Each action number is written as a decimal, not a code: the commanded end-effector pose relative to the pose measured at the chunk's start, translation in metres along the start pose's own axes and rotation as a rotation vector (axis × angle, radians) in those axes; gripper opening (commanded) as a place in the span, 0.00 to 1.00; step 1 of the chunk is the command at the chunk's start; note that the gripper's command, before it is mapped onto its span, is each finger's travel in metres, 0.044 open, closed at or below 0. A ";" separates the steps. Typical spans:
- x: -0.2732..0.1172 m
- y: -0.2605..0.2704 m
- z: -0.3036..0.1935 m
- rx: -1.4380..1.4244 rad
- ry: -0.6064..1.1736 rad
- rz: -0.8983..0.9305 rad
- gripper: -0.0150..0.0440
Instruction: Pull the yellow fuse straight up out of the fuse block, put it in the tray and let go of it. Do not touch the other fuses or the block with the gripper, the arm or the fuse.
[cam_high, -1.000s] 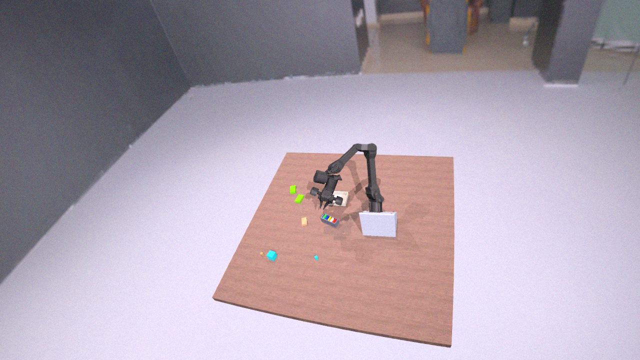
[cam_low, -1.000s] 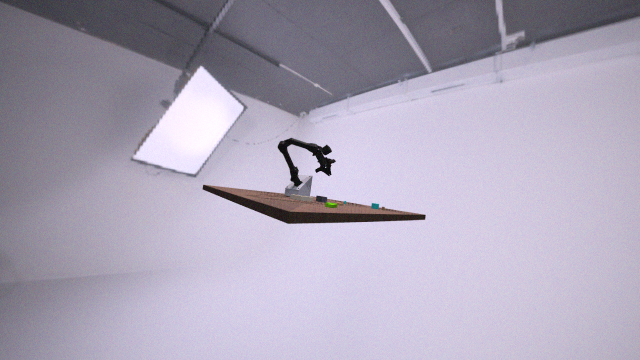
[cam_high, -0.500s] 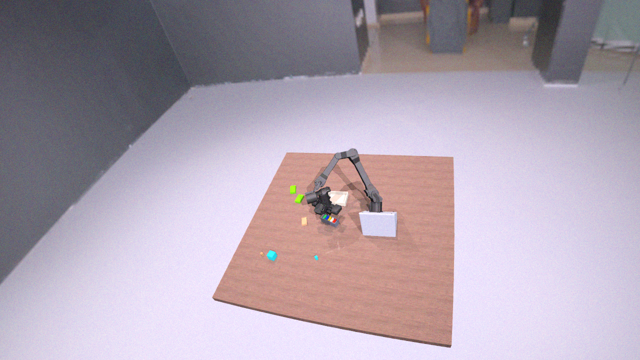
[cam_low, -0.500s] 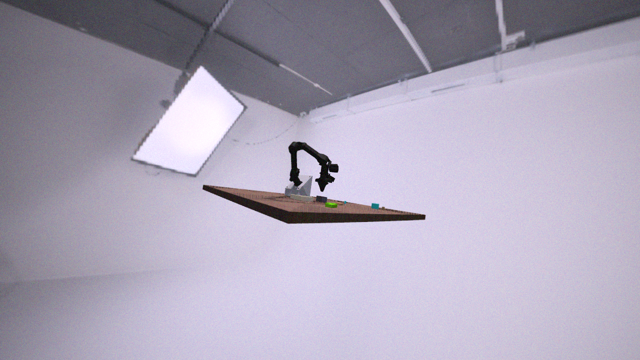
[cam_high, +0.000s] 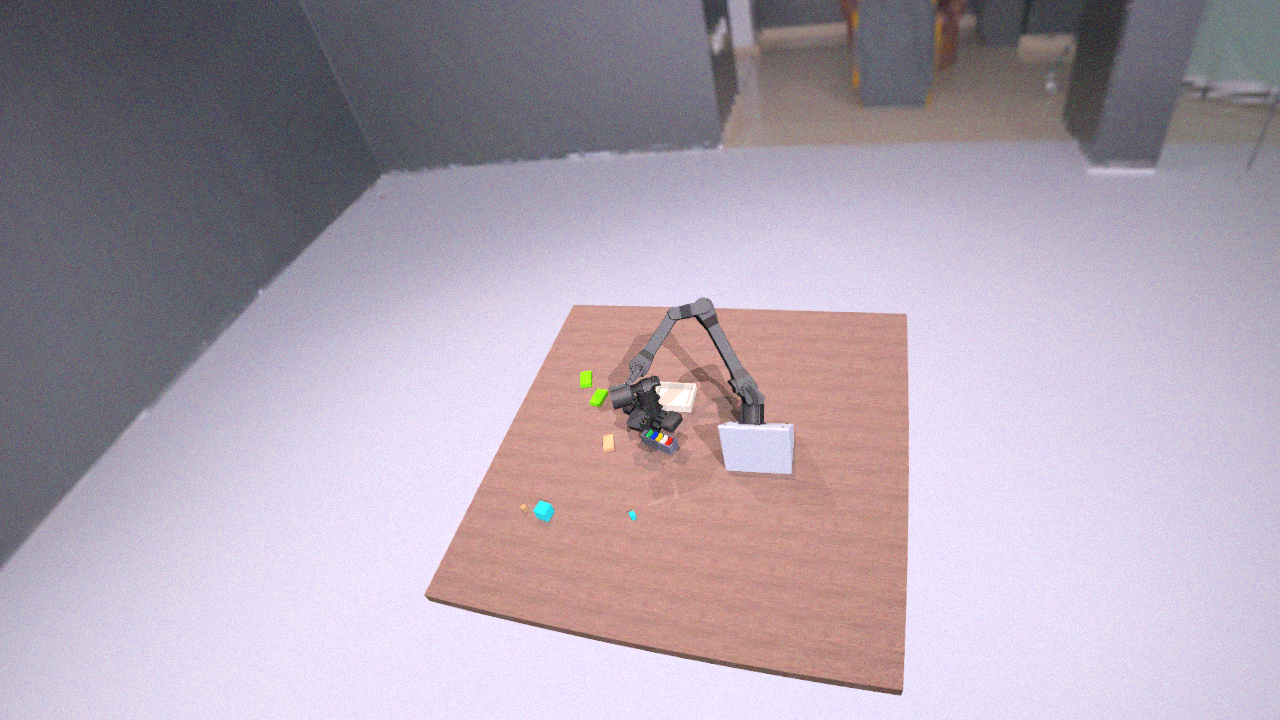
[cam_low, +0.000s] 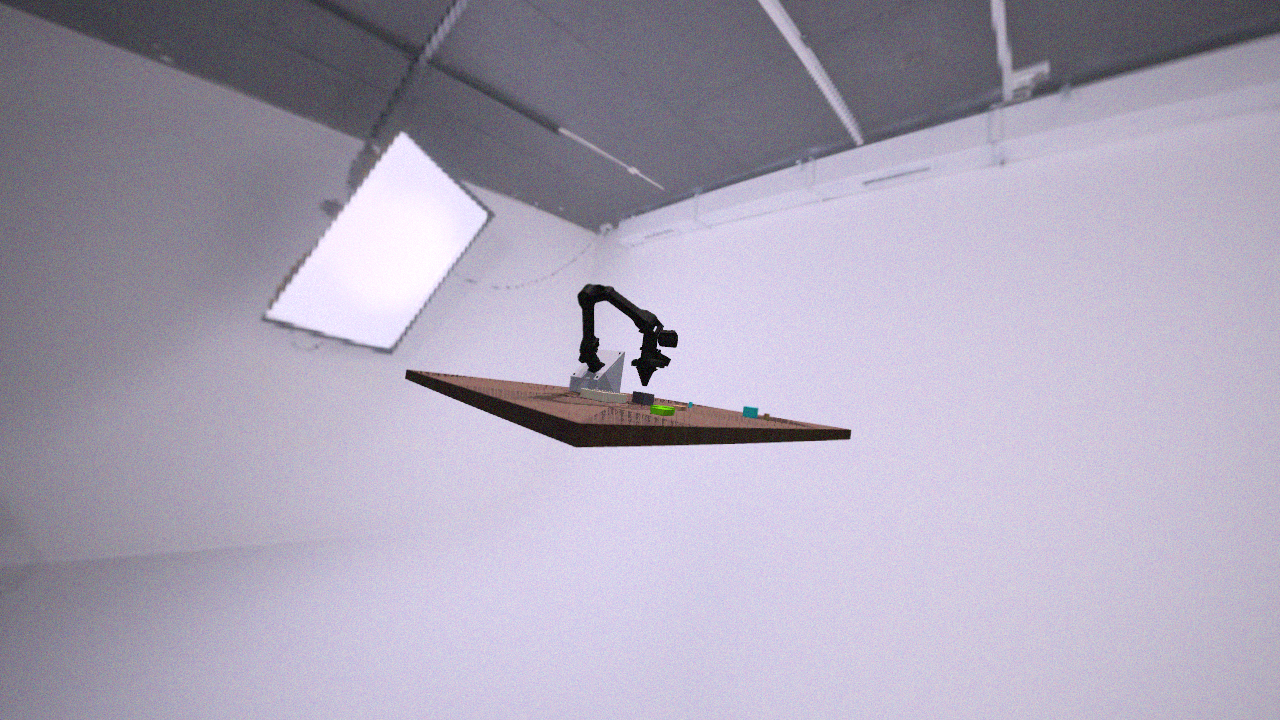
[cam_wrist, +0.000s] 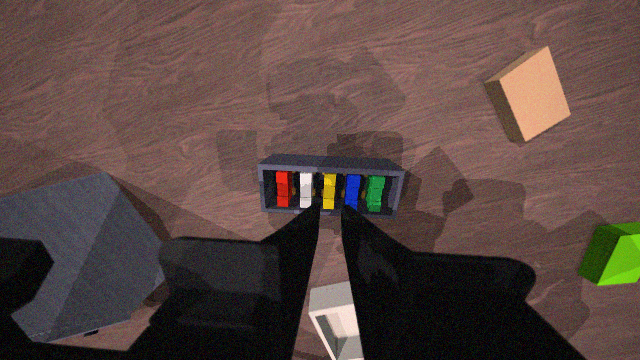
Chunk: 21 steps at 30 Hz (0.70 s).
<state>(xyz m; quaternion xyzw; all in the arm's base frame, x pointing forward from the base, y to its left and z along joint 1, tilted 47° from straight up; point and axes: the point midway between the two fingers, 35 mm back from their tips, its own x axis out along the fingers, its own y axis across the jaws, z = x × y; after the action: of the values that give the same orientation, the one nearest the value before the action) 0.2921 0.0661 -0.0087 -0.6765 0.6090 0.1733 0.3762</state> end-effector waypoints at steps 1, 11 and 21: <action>0.006 0.001 -0.001 -0.005 0.006 0.002 0.37; 0.015 0.001 -0.001 -0.005 0.007 0.002 0.37; 0.023 0.001 0.000 -0.005 0.008 0.002 0.37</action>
<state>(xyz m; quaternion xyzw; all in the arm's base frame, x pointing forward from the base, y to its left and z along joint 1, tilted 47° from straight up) 0.2969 0.0534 -0.0230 -0.6765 0.6093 0.1726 0.3760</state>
